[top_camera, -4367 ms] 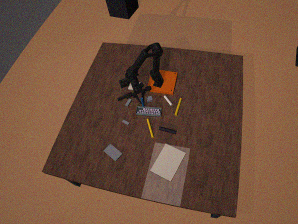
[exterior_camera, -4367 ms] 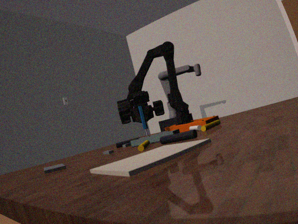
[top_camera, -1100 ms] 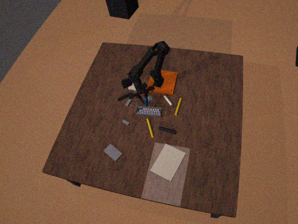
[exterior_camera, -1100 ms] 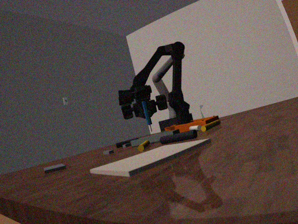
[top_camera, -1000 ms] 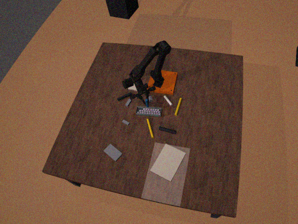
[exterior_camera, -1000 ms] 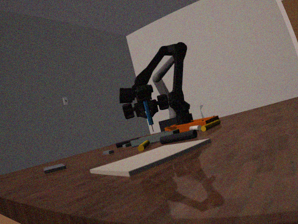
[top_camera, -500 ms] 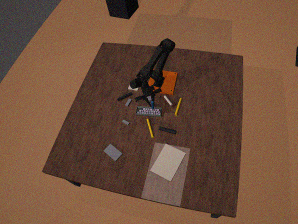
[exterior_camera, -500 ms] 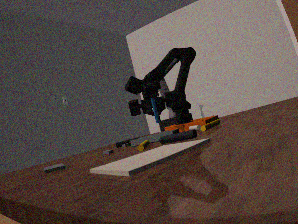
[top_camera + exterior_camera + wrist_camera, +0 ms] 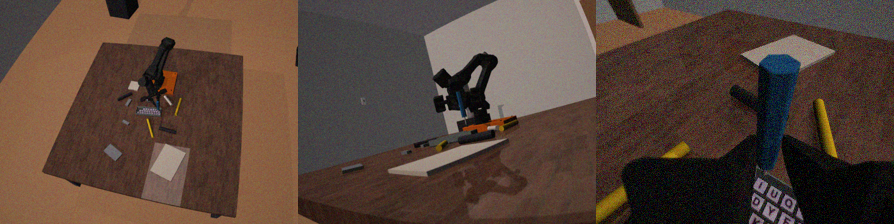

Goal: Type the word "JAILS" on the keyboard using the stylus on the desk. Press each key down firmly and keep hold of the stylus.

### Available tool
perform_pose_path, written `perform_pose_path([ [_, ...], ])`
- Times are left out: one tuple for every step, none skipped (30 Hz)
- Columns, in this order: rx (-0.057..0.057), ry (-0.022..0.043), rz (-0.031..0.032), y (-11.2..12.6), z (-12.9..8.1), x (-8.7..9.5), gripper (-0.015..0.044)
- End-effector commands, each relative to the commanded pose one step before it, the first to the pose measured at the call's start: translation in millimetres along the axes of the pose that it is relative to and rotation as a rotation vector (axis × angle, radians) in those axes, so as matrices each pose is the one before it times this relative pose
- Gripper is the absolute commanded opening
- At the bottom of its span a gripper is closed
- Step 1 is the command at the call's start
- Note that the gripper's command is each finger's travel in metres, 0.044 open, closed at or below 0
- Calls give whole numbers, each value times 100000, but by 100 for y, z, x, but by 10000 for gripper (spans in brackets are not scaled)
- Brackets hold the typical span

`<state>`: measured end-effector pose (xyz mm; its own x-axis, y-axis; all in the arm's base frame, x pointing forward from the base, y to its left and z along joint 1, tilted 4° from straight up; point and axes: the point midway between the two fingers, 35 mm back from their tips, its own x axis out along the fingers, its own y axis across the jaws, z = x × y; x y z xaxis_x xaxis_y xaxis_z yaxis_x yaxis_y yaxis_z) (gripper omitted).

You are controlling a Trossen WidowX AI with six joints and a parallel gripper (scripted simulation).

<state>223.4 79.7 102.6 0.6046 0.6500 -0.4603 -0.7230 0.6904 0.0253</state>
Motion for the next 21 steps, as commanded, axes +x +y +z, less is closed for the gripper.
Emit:
perform_pose_path([
  [1202,-767,-279,313,-356,288,0],
  [4,-1,-1,8,-217,116,0],
  [6,0,-1,15,-261,135,0],
  [8,0,-1,26,-318,158,0],
  [9,0,0,35,-323,153,0],
  [6,0,0,26,-204,93,0],
  [2,0,0,10,-68,30,0],
  [0,0,0,0,0,0,0],
  [0,0,0,0,0,0,0],
  [0,0,0,0,0,0,0],
  [0,0,0,0,0,0,0],
  [0,0,0,0,0,0,0],
  [0,0,0,0,0,0,0],
  [0,0,0,0,0,0,0],
  [0,0,0,0,0,0,0],
  [0,0,0,0,0,0,0],
  [0,0,0,0,0,0,0],
  [0,0,0,0,0,0,0],
  [0,0,0,0,0,0,0],
  [0,0,0,0,0,0,0],
  [0,0,0,0,0,0,0],
])
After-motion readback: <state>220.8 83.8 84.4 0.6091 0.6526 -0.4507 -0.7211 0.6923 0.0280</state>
